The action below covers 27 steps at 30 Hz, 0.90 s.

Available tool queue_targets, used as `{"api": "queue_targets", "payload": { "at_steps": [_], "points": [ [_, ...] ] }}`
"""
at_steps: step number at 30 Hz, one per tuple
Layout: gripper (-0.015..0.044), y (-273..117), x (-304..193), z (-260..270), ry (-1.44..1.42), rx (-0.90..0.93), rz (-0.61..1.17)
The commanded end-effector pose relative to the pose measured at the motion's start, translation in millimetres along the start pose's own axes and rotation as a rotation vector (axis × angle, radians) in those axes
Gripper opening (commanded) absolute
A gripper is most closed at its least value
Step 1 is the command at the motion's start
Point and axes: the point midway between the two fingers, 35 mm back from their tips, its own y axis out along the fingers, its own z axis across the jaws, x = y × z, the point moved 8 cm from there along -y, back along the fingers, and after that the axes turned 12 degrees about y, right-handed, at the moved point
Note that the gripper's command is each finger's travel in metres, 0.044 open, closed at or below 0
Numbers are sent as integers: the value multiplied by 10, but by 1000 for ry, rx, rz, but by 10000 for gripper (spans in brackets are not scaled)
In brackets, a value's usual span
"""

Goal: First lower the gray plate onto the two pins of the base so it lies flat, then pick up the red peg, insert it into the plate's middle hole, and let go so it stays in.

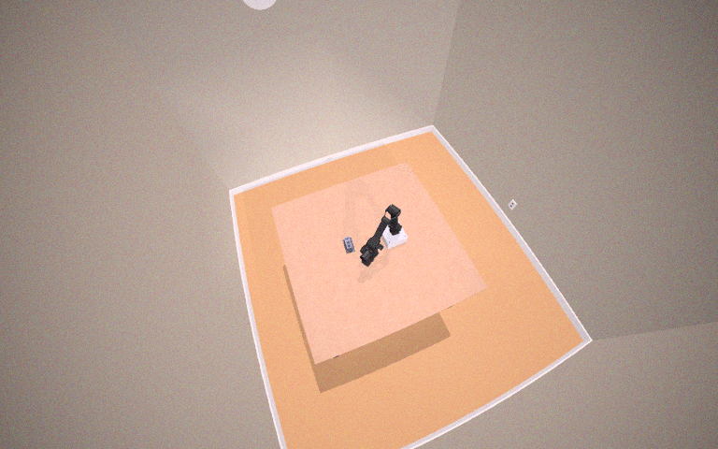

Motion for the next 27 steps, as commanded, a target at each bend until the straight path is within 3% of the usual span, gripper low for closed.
{"api": "queue_targets", "payload": {
  "at_steps": [1,12,27],
  "points": [
    [7,4,-3,-2,1,-1,3],
    [0,-25,-4,4,1,-1,3],
    [0,-460,-13,67,1,0,4]
  ]
}}
